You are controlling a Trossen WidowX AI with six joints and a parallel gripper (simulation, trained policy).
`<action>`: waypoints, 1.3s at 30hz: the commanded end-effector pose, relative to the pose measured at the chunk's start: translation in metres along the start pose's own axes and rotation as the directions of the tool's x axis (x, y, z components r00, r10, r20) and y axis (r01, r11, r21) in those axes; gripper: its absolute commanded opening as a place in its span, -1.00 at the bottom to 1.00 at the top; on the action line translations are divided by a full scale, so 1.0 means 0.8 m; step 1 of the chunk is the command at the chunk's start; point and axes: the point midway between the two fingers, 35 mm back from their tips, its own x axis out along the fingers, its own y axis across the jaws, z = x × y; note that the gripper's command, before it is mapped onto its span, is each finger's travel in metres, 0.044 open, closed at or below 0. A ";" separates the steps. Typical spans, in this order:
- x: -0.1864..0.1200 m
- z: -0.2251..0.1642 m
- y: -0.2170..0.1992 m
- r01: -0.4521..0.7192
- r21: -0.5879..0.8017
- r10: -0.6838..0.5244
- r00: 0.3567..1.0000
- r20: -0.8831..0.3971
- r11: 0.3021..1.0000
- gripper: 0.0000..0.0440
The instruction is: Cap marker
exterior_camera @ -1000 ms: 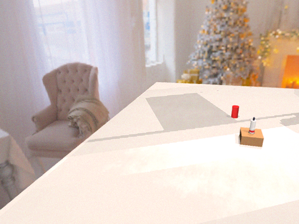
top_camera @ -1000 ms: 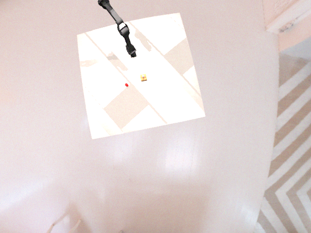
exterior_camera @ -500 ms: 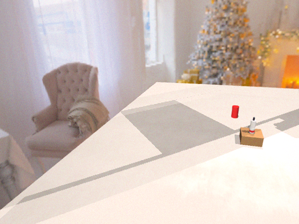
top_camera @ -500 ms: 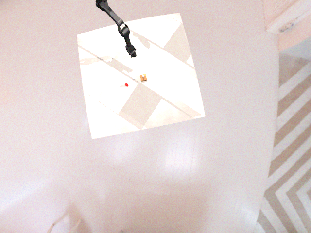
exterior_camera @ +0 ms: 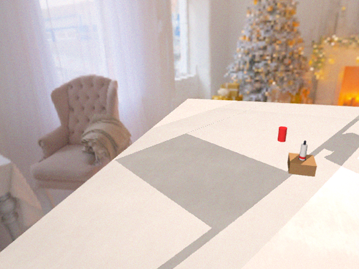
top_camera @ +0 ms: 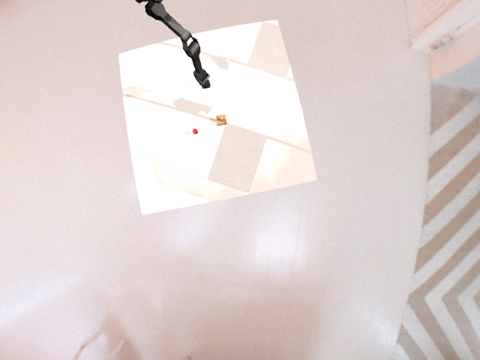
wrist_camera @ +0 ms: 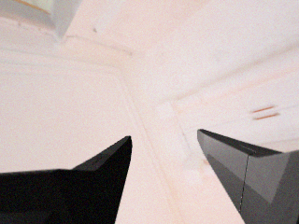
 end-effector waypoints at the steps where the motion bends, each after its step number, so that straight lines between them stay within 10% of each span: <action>1: -0.008 -0.011 0.005 0.018 0.009 -0.017 0.998 -0.052 1.000 0.33; 39: -0.109 -0.094 0.022 0.205 -0.020 -0.189 0.856 -0.481 0.979 0.32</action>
